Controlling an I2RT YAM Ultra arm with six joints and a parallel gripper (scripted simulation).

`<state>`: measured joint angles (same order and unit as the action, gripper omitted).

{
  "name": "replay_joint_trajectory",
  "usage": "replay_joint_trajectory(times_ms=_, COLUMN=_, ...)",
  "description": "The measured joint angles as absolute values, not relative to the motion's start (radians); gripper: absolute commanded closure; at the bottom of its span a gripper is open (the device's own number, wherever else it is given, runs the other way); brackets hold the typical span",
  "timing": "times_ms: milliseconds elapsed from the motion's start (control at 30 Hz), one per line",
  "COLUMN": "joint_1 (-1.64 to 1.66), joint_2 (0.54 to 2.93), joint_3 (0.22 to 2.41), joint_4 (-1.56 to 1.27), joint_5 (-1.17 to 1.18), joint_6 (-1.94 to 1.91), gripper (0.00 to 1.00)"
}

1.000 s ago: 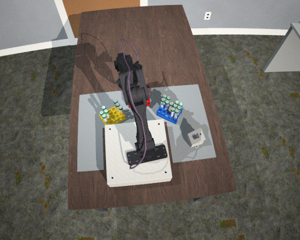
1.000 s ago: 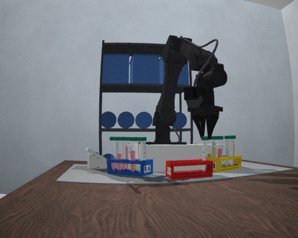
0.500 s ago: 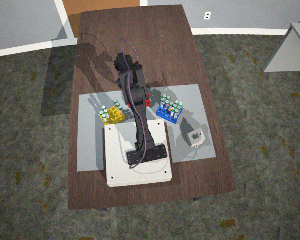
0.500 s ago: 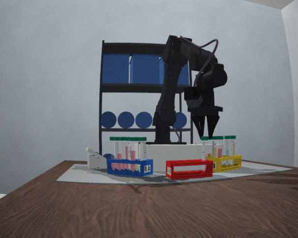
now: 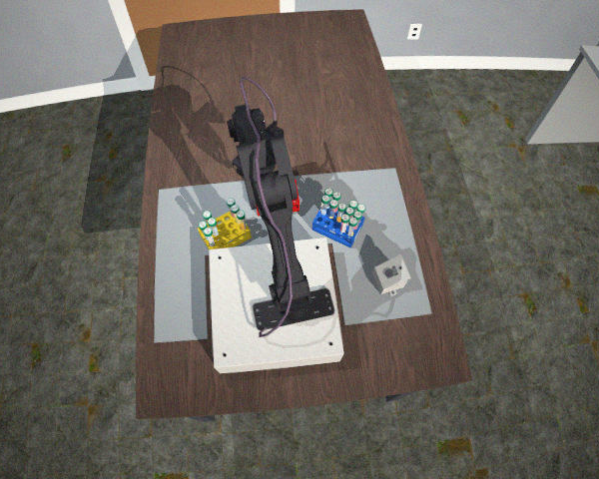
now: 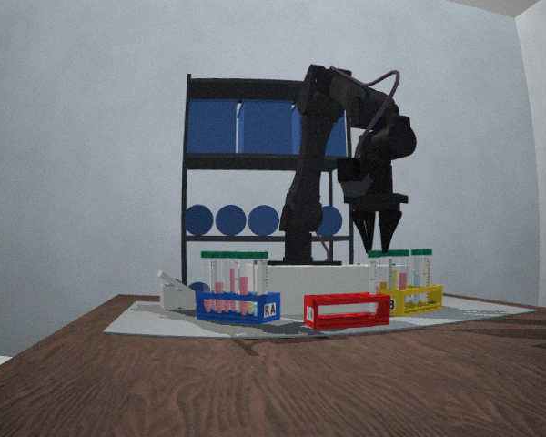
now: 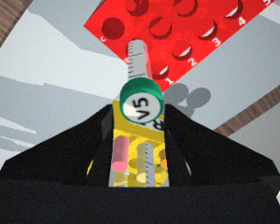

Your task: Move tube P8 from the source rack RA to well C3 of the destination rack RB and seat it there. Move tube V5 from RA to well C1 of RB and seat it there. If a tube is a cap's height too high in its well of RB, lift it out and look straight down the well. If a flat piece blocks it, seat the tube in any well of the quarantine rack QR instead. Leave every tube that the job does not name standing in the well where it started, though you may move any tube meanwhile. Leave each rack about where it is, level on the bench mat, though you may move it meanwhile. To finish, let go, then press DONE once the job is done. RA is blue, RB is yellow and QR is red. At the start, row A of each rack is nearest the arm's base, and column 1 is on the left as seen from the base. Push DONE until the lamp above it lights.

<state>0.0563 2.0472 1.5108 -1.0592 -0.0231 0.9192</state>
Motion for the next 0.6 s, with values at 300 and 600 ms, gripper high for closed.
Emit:
replay_joint_trajectory(times_ms=300, joint_1=0.056, joint_2=2.03, joint_3=1.567, joint_4=-1.119, joint_5=-0.023, joint_6=0.919, gripper=0.7)
replay_joint_trajectory(times_ms=600, joint_1=0.052, joint_2=2.009, joint_3=1.622, joint_4=-1.195, joint_5=-0.023, joint_6=0.916, gripper=0.7)
